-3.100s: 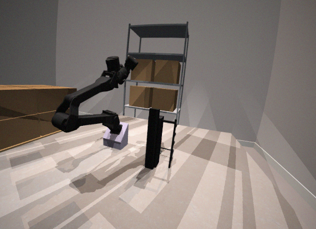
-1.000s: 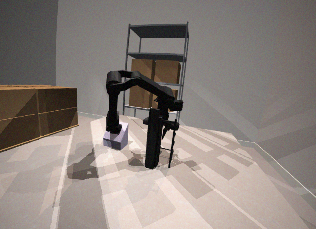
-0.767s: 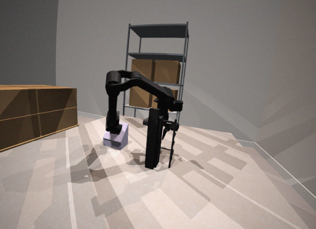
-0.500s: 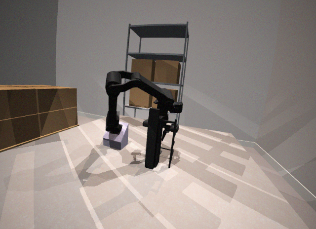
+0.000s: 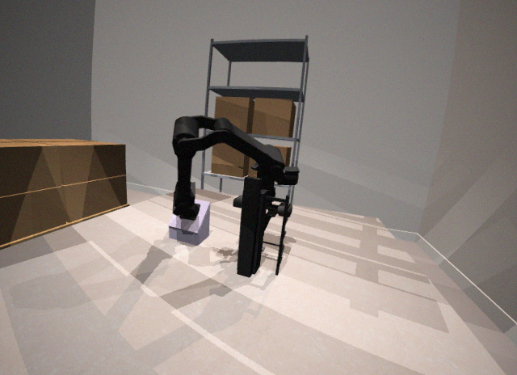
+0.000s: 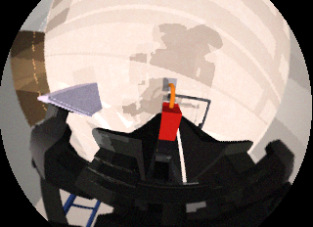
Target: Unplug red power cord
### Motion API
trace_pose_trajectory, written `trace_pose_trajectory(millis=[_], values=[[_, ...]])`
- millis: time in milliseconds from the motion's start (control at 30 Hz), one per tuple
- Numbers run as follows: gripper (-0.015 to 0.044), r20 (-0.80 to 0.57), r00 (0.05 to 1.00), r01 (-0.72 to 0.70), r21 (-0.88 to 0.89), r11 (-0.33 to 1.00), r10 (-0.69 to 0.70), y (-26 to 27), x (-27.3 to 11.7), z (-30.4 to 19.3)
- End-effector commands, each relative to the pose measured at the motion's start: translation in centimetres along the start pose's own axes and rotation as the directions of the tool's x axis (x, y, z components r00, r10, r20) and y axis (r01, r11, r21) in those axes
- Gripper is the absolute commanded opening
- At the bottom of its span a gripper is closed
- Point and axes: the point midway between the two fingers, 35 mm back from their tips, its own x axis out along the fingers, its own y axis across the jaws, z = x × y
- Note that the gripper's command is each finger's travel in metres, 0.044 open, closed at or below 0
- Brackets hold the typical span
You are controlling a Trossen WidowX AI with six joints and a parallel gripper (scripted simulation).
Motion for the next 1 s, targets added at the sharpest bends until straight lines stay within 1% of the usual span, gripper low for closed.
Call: trace_pose_trajectory(millis=[0, 967], values=[[0.0000, 0.001, 1.000, 0.004, 0.004, 1.000, -0.004, -0.1, -0.1, 0.4], [0.0000, 0.003, 1.000, 0.005, -0.001, 1.000, -0.005, -0.3, -0.6, 5.0]])
